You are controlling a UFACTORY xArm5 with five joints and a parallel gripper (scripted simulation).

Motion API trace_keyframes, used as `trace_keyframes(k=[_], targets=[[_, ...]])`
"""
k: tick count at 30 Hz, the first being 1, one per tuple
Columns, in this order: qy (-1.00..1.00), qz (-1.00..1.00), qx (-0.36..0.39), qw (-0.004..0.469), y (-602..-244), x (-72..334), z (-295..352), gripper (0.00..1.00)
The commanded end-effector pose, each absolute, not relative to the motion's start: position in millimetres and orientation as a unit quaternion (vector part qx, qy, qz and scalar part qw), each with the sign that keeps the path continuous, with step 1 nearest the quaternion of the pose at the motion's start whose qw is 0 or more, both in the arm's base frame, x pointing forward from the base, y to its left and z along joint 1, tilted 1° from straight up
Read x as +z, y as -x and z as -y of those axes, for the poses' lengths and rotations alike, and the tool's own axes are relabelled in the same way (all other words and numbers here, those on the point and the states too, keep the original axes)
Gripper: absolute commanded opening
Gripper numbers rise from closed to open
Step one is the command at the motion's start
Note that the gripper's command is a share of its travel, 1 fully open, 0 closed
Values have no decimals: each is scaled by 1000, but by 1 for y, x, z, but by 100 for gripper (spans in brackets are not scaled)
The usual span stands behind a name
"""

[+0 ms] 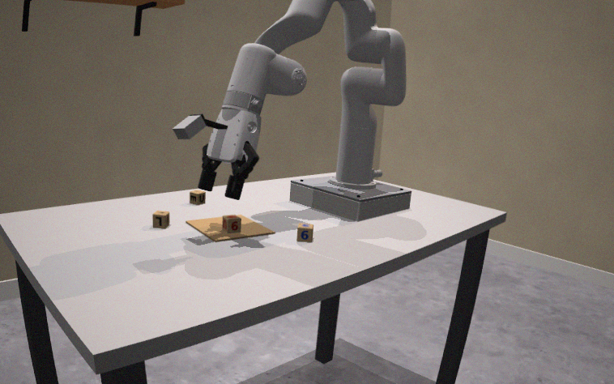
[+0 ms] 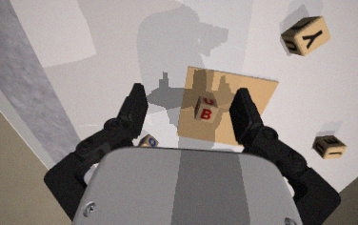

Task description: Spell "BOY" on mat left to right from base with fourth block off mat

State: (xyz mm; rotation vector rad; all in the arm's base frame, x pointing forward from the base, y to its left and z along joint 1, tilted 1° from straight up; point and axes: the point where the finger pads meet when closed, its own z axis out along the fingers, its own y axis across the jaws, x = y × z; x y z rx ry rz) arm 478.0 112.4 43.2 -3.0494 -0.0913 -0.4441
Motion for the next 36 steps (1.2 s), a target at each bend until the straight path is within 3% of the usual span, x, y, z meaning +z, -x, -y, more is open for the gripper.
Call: trace_keyframes(k=[1,10,36], targets=[[994,37,-104,18,-490,50,-104,100],[997,47,-56,7,-501,65,-89,100],[997,47,-54,7,-501,66,-89,100]])
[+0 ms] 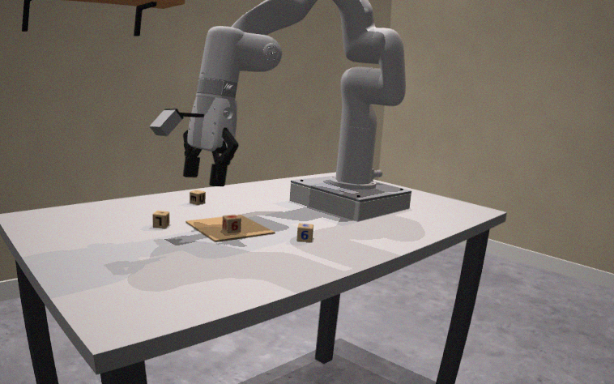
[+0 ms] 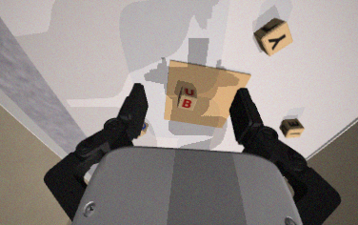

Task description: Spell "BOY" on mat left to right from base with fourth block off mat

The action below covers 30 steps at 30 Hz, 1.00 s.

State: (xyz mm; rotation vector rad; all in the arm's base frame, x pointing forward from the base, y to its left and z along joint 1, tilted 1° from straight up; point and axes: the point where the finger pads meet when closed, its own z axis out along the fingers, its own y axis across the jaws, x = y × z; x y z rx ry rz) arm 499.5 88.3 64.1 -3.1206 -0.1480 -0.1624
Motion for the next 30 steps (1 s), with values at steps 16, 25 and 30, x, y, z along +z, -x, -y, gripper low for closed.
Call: trace_keyframes(k=[16,25,30], targets=[[997,47,-54,7,-501,66,-89,100],[997,46,-55,7,-502,66,-88,100],[995,5,-100,11,-525,67,-61,100]])
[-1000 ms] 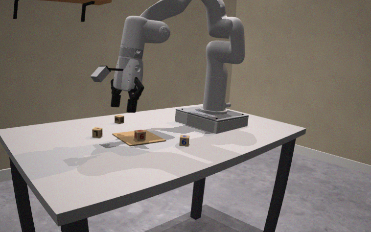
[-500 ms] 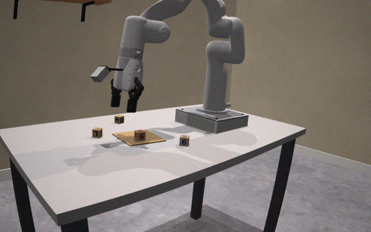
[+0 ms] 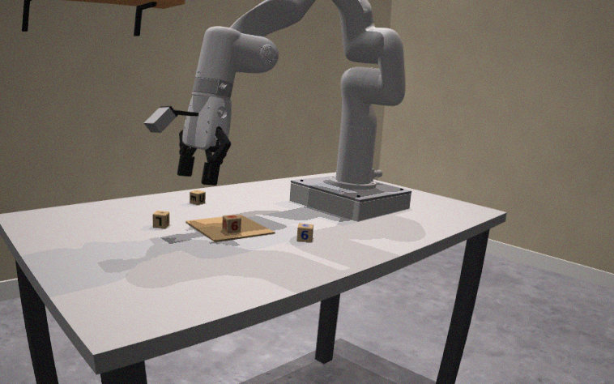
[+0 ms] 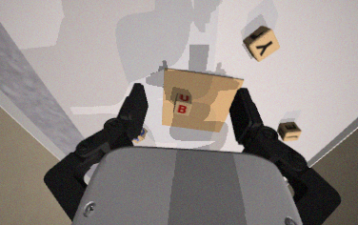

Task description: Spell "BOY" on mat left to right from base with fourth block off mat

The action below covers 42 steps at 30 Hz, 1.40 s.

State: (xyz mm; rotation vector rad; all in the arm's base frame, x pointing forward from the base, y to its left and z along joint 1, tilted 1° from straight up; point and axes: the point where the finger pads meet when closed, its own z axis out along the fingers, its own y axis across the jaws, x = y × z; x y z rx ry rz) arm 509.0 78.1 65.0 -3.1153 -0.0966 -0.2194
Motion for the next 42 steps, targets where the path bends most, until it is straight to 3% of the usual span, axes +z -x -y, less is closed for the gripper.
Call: trace_keyframes(k=[1,13,42], targets=[[992,-16,-123,13,-537,68,-46,100],[966,-113,-230,14,-578,80,32,100],[966,-115,-232,14,-579,81,33,100]])
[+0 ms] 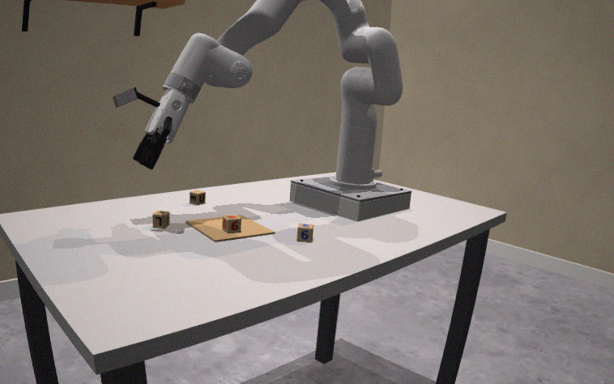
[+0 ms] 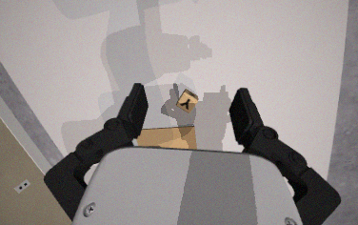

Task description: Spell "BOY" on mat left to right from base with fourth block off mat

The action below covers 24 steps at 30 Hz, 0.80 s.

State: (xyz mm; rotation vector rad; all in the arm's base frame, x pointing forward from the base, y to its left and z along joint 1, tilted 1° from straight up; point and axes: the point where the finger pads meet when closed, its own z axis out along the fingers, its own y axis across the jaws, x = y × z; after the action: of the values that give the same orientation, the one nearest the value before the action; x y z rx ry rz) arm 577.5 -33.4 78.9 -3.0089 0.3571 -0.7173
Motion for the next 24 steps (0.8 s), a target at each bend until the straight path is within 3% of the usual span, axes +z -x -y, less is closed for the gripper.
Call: trace_keyframes(k=[1,21,24], targets=[[966,-115,-232,14,-579,81,33,100],[966,-115,-232,14,-579,81,33,100],[968,-156,-196,5,-551,69,74,100]])
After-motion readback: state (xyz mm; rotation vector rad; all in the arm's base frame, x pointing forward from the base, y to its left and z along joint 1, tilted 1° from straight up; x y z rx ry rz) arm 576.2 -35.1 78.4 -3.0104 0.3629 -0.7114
